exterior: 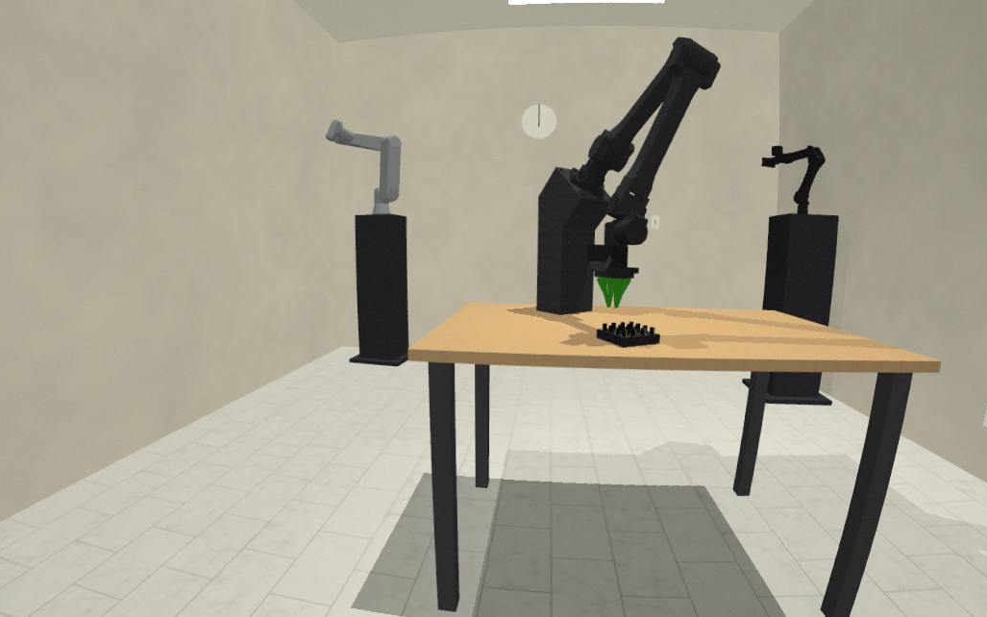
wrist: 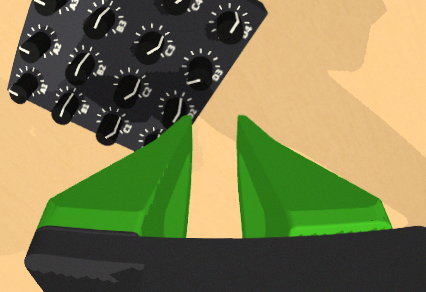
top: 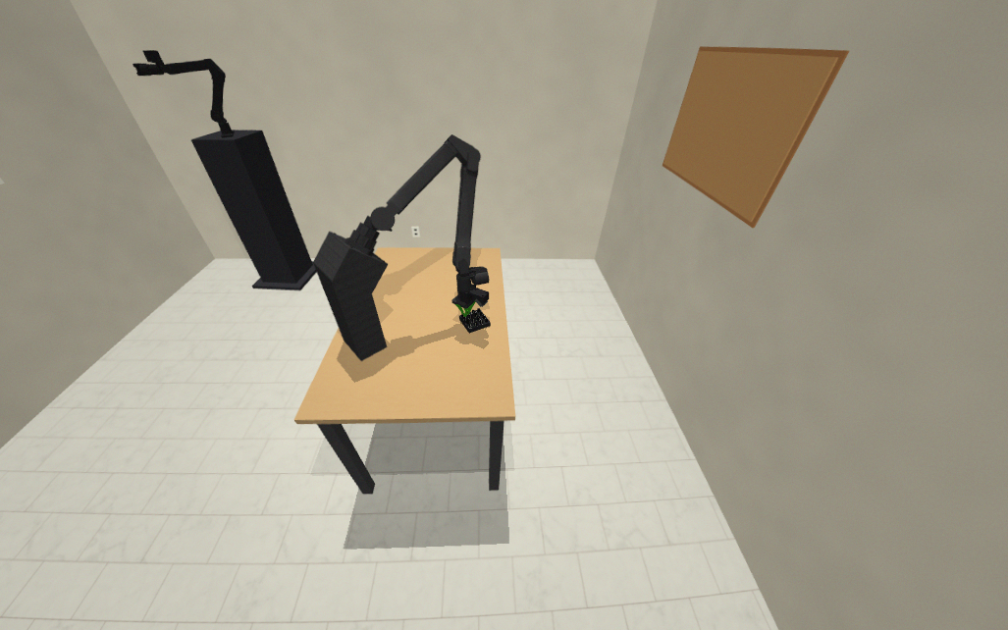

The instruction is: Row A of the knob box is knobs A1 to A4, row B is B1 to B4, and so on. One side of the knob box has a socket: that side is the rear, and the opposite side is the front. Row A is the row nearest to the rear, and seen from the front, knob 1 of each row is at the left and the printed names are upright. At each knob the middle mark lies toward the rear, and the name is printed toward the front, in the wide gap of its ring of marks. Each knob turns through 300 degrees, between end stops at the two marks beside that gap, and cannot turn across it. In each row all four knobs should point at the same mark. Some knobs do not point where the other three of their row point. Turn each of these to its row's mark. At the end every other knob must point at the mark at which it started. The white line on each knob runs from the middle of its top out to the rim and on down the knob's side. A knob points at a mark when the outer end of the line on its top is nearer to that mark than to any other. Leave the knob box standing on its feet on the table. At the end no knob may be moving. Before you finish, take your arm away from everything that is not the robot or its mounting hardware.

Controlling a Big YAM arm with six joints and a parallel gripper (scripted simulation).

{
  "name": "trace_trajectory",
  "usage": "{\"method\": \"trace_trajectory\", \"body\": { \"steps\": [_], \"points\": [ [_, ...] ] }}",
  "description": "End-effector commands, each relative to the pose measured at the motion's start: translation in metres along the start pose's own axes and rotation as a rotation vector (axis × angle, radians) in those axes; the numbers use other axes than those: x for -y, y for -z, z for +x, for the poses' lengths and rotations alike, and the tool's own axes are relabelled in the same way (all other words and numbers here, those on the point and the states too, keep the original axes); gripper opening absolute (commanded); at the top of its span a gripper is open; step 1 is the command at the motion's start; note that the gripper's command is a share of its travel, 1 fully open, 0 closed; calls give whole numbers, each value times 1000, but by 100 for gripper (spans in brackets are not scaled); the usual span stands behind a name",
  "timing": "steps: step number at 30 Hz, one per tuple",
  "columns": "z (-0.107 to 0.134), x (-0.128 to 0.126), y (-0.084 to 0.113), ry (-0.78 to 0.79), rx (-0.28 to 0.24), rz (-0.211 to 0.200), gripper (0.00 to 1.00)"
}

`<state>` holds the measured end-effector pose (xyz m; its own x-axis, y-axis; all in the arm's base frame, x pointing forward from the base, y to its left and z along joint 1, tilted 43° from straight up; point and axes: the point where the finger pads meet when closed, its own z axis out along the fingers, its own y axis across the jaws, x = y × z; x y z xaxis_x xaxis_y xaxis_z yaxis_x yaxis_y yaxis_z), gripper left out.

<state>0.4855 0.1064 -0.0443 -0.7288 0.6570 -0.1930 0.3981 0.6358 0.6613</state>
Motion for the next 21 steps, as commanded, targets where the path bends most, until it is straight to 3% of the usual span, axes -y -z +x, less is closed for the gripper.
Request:
{"method": "trace_trajectory", "body": {
  "steps": [1, 21],
  "points": [
    [-10, -1, 11, 156, 13, -2, 18],
    [-16, -8, 17, 701, 19, -3, 18]
  ]
}}
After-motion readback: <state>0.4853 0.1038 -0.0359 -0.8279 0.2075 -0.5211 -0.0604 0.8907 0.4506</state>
